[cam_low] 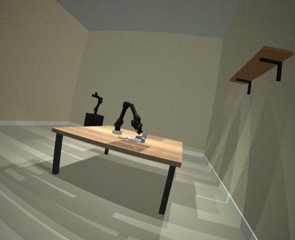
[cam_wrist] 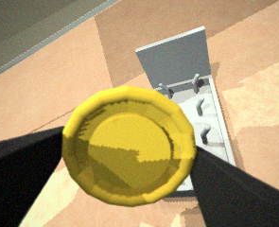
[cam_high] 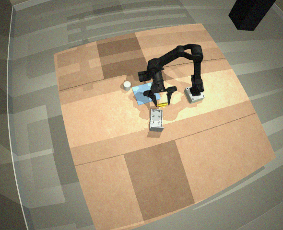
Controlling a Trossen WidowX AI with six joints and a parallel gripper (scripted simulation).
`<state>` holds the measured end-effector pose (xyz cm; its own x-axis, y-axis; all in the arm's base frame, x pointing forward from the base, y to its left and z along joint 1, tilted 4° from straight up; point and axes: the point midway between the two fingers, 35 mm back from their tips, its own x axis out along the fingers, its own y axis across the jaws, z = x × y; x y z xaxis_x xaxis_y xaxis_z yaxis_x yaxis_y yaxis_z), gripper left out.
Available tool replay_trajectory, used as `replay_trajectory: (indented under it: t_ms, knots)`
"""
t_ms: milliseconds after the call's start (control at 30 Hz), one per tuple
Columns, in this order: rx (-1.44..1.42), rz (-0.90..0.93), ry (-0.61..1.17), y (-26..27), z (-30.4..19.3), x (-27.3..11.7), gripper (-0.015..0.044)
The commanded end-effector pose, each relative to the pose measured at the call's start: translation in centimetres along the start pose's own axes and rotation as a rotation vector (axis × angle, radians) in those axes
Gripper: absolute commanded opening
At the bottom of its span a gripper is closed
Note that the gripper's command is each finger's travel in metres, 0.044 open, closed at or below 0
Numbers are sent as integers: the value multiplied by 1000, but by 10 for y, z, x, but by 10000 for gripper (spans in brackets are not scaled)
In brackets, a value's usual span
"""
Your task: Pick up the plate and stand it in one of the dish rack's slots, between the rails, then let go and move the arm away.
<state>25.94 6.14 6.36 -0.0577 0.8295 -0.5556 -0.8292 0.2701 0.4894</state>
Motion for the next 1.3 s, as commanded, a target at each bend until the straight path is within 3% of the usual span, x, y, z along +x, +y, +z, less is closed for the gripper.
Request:
replay_trajectory:
  t_ms: [0,700,1267]
  knots:
    - [-79,3,-75,-1,-3,1,0]
    - [-503,-176,-440,-11,-9,-11,0]
    - [-512,-185,-446,-21,-17,3,0]
